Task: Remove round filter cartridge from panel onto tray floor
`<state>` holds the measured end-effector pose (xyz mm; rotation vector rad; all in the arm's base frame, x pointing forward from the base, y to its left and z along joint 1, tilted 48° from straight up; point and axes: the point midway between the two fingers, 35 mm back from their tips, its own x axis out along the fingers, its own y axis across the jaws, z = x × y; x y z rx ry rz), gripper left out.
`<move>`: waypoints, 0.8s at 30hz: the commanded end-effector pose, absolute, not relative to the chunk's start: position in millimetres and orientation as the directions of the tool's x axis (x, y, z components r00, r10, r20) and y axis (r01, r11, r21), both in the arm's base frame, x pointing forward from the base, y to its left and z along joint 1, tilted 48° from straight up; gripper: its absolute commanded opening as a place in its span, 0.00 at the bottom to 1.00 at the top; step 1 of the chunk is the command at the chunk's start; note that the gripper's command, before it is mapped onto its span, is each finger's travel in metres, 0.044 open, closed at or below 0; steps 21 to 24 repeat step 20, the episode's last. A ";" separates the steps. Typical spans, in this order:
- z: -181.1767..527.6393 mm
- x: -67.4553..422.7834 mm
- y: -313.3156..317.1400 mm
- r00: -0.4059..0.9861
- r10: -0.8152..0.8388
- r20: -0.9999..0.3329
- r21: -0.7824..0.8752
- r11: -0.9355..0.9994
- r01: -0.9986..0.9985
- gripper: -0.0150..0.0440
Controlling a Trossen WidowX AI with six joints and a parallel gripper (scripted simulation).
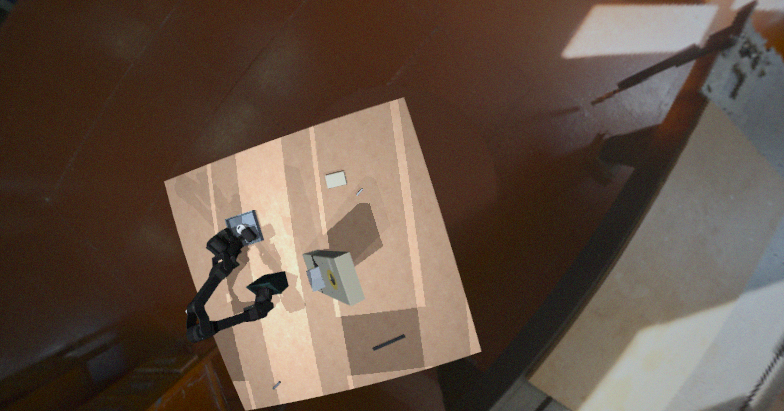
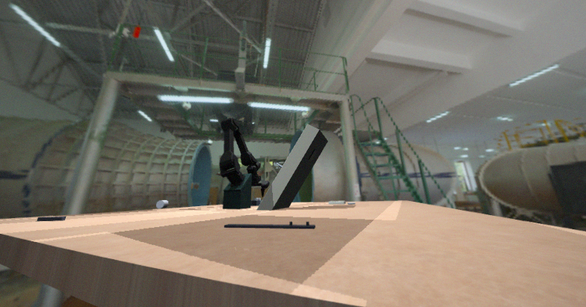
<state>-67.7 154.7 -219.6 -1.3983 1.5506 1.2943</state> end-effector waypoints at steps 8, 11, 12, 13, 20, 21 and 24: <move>-186.6 -63.0 200.2 -0.207 -0.268 -0.941 0.233 -0.068 -0.970 1.00; -186.6 -63.0 200.2 -0.207 -0.268 -0.941 0.233 -0.068 -0.970 1.00; -186.6 -63.0 200.2 -0.207 -0.268 -0.941 0.233 -0.068 -0.970 1.00; -186.6 -63.0 200.2 -0.207 -0.268 -0.941 0.233 -0.068 -0.970 1.00; -186.6 -63.0 200.2 -0.207 -0.268 -0.941 0.233 -0.068 -0.970 1.00; -186.6 -63.0 200.2 -0.207 -0.268 -0.941 0.233 -0.068 -0.970 1.00; -186.6 -63.0 200.2 -0.207 -0.268 -0.941 0.233 -0.068 -0.970 1.00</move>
